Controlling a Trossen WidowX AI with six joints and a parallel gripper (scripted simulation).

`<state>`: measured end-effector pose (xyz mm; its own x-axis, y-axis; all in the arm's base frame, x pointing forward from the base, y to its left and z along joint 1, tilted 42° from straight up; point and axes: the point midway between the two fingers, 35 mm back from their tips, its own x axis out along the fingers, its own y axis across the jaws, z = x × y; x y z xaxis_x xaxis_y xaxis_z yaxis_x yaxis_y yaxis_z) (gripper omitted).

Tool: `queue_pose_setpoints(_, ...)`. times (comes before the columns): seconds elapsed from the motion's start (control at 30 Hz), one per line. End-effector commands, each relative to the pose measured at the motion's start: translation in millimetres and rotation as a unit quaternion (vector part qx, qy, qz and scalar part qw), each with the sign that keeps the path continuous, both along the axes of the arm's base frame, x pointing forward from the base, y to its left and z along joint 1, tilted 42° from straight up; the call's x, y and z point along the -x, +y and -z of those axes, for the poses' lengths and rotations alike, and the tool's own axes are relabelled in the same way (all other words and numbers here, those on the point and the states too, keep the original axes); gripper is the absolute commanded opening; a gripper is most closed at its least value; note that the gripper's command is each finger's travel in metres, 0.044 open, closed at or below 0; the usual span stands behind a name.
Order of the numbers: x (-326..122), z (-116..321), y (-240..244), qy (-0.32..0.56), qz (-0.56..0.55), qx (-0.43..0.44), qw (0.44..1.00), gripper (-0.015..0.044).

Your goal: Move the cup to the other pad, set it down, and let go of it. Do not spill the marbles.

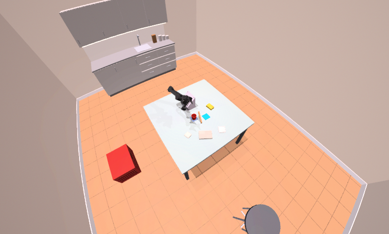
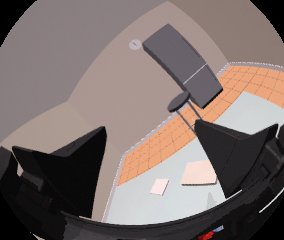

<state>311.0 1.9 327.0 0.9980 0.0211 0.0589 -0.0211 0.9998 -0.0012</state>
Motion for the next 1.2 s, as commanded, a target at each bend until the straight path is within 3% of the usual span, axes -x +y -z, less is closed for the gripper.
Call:
queue_pose_setpoints(0.0,-1.8,3.7,-0.8,0.008,0.003,0.003,1.000,0.0374)
queue_pose_setpoints(0.17,-27.1,104.8,-21.7,0.219,0.066,0.114,0.967,0.0242)
queue_pose_setpoints(0.3,-15.3,191.0,-40.8,0.411,0.080,0.241,0.876,0.0148)
queue_pose_setpoints(0.5,44.3,276.2,-69.6,0.646,0.015,0.426,0.633,0.0148)
queue_pose_setpoints(0.63,80.3,297.5,-84.9,0.725,-0.057,0.516,0.452,0.0148)
queue_pose_setpoints(1.17,88.8,303.8,-92.0,0.728,-0.061,0.520,0.443,0.0148)
